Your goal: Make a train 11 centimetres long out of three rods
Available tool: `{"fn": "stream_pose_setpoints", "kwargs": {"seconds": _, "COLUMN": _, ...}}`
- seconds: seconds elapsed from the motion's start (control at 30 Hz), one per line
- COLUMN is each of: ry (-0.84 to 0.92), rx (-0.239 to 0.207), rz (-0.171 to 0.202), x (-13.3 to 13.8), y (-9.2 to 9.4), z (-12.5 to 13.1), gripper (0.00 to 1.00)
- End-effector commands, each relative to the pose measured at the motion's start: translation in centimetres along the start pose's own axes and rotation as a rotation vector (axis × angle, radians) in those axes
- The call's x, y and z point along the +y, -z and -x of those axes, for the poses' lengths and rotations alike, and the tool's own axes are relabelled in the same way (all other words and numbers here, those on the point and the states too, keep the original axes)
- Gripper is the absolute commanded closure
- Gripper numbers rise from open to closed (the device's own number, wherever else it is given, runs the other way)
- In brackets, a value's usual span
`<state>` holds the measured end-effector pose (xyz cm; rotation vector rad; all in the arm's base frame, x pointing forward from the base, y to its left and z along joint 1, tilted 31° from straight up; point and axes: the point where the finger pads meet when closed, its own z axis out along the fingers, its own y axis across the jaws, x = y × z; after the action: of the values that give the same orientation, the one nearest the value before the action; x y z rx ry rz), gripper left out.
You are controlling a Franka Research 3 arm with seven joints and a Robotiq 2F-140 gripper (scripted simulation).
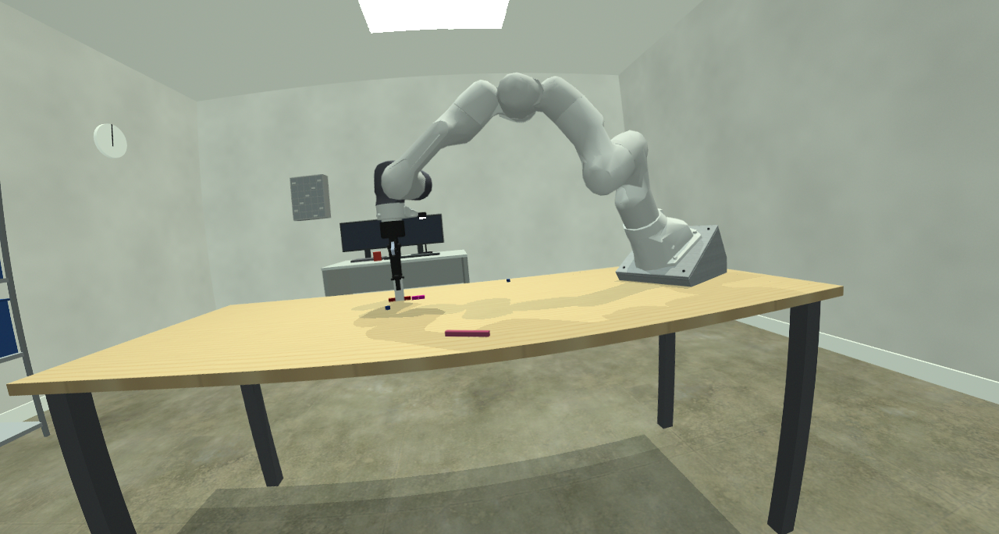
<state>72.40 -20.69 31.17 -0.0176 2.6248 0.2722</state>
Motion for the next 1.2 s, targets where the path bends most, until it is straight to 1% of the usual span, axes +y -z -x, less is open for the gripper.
{"fn": "stream_pose_setpoints", "kwargs": {"seconds": 0.0, "ry": -0.002, "rx": 0.000, "rz": -0.002, "x": -0.05, "y": -0.06, "z": -0.02, "gripper": 0.88}}
{"fn": "stream_pose_setpoints", "kwargs": {"seconds": 0.07, "ry": -0.002, "rx": 0.000, "rz": -0.002, "x": -0.05, "y": -0.06, "z": -0.02, "gripper": 0.88}}
{"fn": "stream_pose_setpoints", "kwargs": {"seconds": 0.1, "ry": -0.002, "rx": 0.000, "rz": -0.002, "x": -0.05, "y": -0.06, "z": -0.02, "gripper": 0.85}}
{"fn": "stream_pose_setpoints", "kwargs": {"seconds": 0.17, "ry": -0.002, "rx": 0.000, "rz": -0.002, "x": -0.05, "y": -0.06, "z": -0.02, "gripper": 0.85}}
{"fn": "stream_pose_setpoints", "kwargs": {"seconds": 0.2, "ry": -0.002, "rx": 0.000, "rz": -0.002, "x": -0.05, "y": -0.06, "z": -0.02, "gripper": 0.83}}
{"fn": "stream_pose_setpoints", "kwargs": {"seconds": 0.33, "ry": -0.002, "rx": 0.000, "rz": -0.002, "x": -0.05, "y": -0.06, "z": -0.02, "gripper": 0.83}}
{"fn": "stream_pose_setpoints", "kwargs": {"seconds": 0.37, "ry": -0.002, "rx": 0.000, "rz": -0.002, "x": -0.05, "y": -0.06, "z": -0.02, "gripper": 0.81}}
{"fn": "stream_pose_setpoints", "kwargs": {"seconds": 0.43, "ry": -0.002, "rx": 0.000, "rz": -0.002, "x": -0.05, "y": -0.06, "z": -0.02, "gripper": 0.81}}
{"fn": "stream_pose_setpoints", "kwargs": {"seconds": 0.47, "ry": -0.002, "rx": 0.000, "rz": -0.002, "x": -0.05, "y": -0.06, "z": -0.02, "gripper": 0.79}}
{"fn": "stream_pose_setpoints", "kwargs": {"seconds": 0.53, "ry": -0.002, "rx": 0.000, "rz": -0.002, "x": -0.05, "y": -0.06, "z": -0.02, "gripper": 0.79}}
{"fn": "stream_pose_setpoints", "kwargs": {"seconds": 0.57, "ry": -0.002, "rx": 0.000, "rz": -0.002, "x": -0.05, "y": -0.06, "z": -0.02, "gripper": 0.77}}
{"fn": "stream_pose_setpoints", "kwargs": {"seconds": 1.0, "ry": -0.002, "rx": 0.000, "rz": -0.002, "x": -0.05, "y": 0.00, "z": -0.02, "gripper": 0.77}}
{"fn": "stream_pose_setpoints", "kwargs": {"seconds": 1.17, "ry": -0.002, "rx": 0.000, "rz": -0.002, "x": -0.05, "y": 0.89, "z": -0.02, "gripper": 0.77}}
